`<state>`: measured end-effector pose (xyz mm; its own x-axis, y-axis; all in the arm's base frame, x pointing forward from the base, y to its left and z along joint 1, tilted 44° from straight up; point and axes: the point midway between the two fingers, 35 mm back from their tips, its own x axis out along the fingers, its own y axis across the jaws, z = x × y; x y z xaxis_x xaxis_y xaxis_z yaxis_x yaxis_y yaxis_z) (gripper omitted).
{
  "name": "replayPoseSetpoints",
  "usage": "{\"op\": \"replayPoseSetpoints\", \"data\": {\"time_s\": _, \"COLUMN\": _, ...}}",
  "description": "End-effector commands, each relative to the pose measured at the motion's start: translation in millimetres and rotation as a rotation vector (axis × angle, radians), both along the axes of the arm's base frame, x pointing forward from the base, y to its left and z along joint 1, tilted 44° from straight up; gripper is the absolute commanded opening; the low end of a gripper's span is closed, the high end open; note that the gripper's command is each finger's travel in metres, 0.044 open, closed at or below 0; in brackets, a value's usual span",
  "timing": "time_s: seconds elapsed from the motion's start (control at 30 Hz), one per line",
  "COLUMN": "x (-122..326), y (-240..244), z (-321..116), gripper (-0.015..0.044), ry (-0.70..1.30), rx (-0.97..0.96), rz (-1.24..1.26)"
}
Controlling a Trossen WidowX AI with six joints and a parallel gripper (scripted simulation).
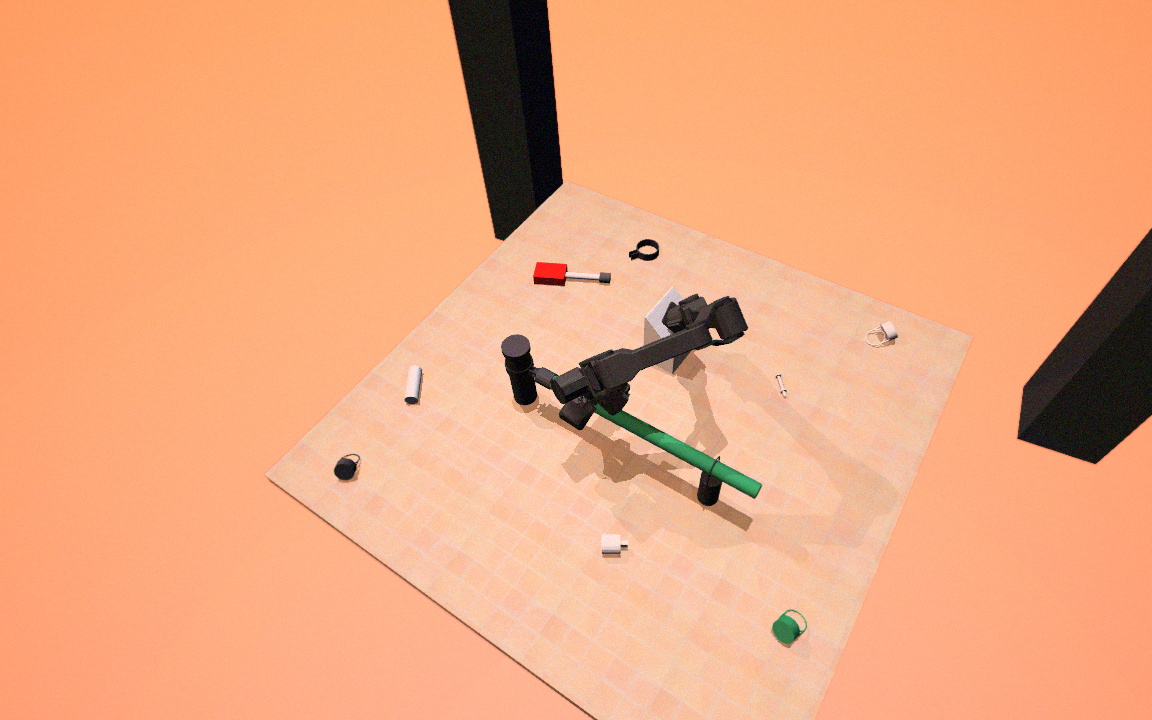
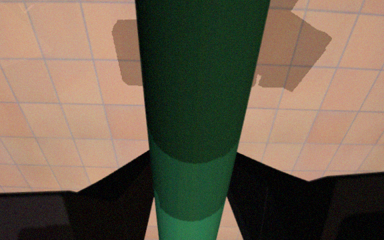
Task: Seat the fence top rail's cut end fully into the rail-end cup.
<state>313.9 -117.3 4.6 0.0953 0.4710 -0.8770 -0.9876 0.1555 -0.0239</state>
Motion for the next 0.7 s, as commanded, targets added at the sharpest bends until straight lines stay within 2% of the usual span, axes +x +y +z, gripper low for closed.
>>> {"op": "replayPoseSetpoints", "data": {"time_s": 0.0, "x": 1.9, "y": -9.4, "z": 0.1, "gripper": 0.0000, "ry": -0.009, "rx": -0.018, "rz": -0.012}}
{"op": "replayPoseSetpoints", "data": {"time_s": 0.67, "x": -0.2, "y": -4.4, "z": -3.8, "gripper": 0.0000, "ry": 0.000, "rx": 0.000, "rz": 0.000}}
